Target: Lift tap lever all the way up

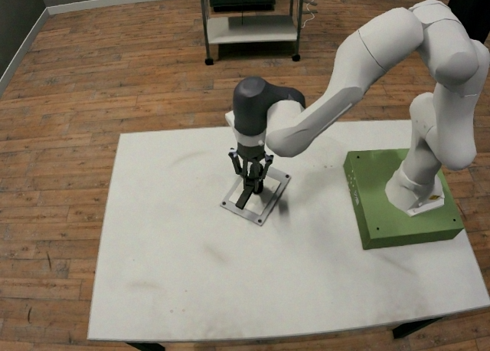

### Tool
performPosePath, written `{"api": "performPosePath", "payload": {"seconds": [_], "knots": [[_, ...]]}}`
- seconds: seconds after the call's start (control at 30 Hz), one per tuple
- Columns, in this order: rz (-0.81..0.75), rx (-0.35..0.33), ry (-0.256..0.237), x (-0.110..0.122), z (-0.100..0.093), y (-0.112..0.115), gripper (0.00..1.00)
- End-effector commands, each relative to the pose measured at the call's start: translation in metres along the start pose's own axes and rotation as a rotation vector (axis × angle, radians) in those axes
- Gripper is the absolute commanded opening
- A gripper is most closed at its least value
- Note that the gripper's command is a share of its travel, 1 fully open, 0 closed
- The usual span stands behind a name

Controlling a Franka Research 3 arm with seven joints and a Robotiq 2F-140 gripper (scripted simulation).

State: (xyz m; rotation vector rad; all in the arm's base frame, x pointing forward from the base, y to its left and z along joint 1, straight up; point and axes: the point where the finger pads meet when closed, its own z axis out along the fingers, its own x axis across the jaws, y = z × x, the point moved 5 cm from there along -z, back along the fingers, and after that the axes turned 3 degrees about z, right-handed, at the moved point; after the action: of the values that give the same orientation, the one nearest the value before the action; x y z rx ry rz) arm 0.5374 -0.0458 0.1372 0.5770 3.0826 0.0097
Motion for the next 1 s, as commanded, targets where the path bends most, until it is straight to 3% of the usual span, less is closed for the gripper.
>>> {"api": "performPosePath", "payload": {"seconds": [0.0,0.97], "knots": [[-0.002,0.003,0.003,-0.0003,-0.0041,-0.0046,0.1],[-0.002,0.003,0.003,-0.0006,-0.011,-0.0097,0.1]]}}
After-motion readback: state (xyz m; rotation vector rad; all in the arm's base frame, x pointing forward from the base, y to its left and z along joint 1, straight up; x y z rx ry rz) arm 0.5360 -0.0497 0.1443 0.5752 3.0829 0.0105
